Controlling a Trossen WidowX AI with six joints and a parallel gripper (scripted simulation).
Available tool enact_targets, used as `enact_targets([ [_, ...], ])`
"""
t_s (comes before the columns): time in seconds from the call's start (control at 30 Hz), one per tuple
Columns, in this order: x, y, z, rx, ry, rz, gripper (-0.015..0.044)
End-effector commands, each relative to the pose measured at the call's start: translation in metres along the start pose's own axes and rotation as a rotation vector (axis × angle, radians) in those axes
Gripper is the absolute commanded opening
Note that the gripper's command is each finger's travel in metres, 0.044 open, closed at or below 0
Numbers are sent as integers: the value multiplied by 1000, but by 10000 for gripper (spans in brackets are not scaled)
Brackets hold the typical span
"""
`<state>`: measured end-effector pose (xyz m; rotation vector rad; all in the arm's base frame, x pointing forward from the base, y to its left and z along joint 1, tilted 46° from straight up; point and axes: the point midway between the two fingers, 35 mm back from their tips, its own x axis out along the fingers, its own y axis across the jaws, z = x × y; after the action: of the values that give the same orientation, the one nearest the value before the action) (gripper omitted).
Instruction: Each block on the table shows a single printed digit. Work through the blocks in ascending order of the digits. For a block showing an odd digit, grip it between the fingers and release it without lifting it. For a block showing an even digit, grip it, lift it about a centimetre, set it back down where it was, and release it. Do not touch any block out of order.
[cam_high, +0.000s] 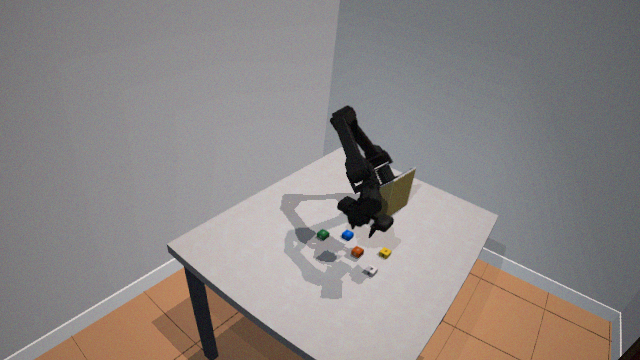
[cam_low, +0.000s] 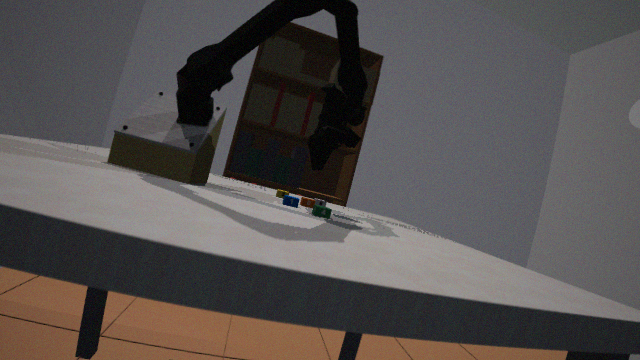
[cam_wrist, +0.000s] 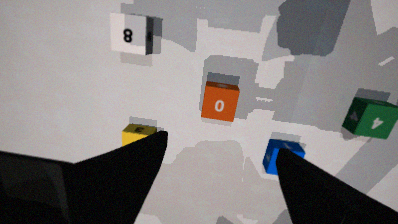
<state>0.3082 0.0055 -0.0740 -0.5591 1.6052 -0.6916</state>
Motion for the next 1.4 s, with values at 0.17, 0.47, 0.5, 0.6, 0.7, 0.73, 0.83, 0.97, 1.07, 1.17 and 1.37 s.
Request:
enact_targets([
  [0.17, -29, -1, 0, 12, -14, 8, 120],
  [0.47, -30, -25, -15, 11, -13, 7, 120],
  [0.5, -31, -35, -23, 11, -13, 7, 120],
  [0.6, -29, -62, -46, 10, -12, 5, 120],
  [0.7, -27, -74, -58, 9, -11, 4, 120],
  [0.73, -27, -74, -58, 9, -11, 4, 120],
  [0.83, -16, -73, -57, 9, -12, 6, 172],
  [0.97, 44, -74, -56, 9, -12, 3, 278],
  [1.07, 54, -75, -58, 10, -11, 1, 356],
  [1.17, 55, -75, -58, 10, -11, 1, 400],
  [1.37, 65, -74, -57, 9, -11, 1, 400],
])
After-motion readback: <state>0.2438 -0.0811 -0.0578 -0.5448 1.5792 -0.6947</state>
